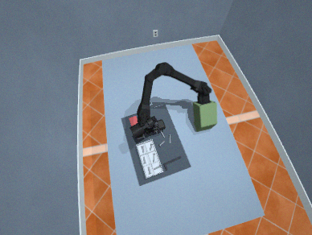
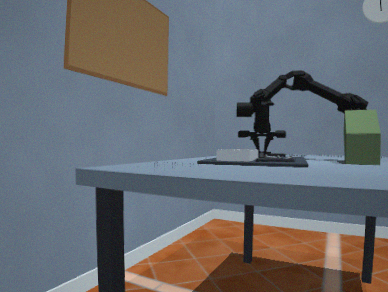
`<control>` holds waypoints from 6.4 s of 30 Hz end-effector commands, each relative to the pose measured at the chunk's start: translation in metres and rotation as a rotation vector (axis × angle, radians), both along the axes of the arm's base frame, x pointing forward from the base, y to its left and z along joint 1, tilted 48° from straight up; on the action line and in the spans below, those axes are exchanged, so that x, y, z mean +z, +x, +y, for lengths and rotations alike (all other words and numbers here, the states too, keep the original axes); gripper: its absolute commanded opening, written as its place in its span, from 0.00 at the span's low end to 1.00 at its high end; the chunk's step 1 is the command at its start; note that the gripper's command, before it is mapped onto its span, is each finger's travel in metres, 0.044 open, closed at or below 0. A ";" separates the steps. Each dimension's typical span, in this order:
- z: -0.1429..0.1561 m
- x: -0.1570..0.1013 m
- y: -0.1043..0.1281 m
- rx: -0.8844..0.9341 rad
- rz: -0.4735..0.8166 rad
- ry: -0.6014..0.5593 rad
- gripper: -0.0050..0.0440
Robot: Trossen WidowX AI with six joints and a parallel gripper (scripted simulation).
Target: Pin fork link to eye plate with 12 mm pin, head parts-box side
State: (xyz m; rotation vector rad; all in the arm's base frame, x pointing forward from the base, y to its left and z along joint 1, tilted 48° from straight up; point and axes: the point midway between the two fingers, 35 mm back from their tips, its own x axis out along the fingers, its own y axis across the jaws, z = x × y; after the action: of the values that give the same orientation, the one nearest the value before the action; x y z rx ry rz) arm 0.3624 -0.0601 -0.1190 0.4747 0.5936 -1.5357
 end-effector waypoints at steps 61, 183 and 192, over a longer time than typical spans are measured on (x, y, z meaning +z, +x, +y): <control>-0.009 0.020 0.010 -0.014 -0.047 -0.034 0.00; 0.004 0.033 0.013 -0.011 -0.058 -0.037 0.41; 0.011 0.037 0.012 -0.013 -0.051 -0.030 0.41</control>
State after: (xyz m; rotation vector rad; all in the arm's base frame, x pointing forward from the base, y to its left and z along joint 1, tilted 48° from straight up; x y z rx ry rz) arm 0.3664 -0.0564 -0.0921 0.4687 0.5431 -1.5553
